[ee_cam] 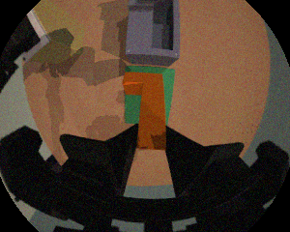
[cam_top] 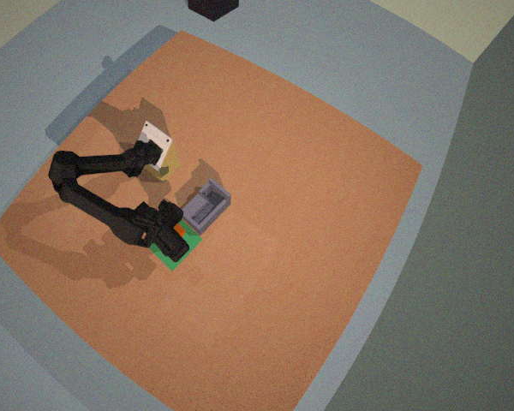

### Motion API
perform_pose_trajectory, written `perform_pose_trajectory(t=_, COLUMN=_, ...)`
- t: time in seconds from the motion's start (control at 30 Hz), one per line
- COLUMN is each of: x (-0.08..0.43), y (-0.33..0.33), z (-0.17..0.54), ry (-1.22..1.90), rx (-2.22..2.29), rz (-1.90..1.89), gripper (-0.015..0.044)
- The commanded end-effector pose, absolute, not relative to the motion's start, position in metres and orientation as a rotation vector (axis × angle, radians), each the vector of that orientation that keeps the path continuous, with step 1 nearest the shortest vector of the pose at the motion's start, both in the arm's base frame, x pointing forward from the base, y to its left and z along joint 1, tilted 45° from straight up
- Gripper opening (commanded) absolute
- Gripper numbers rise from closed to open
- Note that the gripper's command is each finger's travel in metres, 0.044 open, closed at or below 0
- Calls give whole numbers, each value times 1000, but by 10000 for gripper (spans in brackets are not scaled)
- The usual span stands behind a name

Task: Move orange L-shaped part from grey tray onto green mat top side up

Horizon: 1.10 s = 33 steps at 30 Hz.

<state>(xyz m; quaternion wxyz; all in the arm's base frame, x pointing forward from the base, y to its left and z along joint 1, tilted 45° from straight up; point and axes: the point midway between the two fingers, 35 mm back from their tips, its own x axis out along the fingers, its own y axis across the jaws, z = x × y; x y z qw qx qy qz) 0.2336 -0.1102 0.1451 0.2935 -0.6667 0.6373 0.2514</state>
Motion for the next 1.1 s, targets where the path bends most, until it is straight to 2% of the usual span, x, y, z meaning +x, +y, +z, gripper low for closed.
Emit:
perform_pose_trajectory(t=0.0, x=233, y=-114, z=139, ry=1697, rx=-1776, rz=677, gripper=0)
perform_pose_trajectory(t=1.07, x=235, y=-140, z=114, ry=1699, rx=-1778, rz=675, gripper=0)
